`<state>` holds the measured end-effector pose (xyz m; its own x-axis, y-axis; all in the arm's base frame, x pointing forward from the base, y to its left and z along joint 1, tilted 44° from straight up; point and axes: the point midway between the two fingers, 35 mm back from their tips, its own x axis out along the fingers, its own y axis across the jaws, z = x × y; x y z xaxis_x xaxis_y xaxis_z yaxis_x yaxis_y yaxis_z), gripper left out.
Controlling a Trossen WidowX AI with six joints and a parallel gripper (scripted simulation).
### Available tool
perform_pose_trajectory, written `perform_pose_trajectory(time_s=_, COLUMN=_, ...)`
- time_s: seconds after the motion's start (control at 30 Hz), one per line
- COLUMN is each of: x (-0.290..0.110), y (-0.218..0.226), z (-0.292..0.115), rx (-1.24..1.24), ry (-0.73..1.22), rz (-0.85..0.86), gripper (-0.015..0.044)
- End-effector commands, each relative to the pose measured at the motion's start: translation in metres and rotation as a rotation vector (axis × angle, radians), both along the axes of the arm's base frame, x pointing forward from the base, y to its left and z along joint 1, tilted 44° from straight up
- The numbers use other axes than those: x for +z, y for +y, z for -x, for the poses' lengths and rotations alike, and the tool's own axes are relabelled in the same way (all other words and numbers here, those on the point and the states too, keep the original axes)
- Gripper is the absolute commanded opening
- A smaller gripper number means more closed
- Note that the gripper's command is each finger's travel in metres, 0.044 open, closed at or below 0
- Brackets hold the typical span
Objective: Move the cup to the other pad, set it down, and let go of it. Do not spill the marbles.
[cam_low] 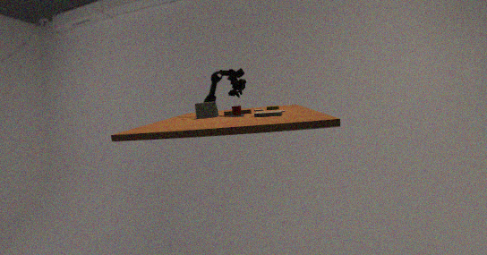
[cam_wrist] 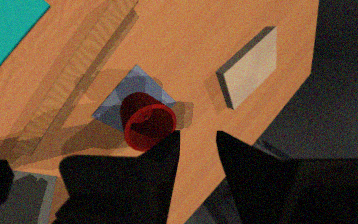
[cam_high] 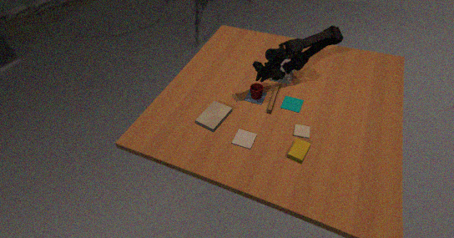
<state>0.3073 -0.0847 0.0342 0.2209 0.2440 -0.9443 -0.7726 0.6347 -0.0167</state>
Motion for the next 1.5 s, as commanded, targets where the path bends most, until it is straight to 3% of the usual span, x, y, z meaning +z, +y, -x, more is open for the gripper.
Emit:
perform_pose_trajectory(time_s=0.0, x=-0.041, y=-0.001, z=0.044, rx=0.295, ry=0.194, rz=-0.316, gripper=0.0148)
perform_pose_trajectory(time_s=0.13, x=-0.046, y=0.004, z=0.057, rx=0.385, ry=0.209, rz=-0.471, gripper=0.0148)
perform_pose_trajectory(time_s=1.47, x=-0.078, y=0.034, z=0.061, rx=0.384, ry=0.208, rz=-0.471, gripper=0.0148)
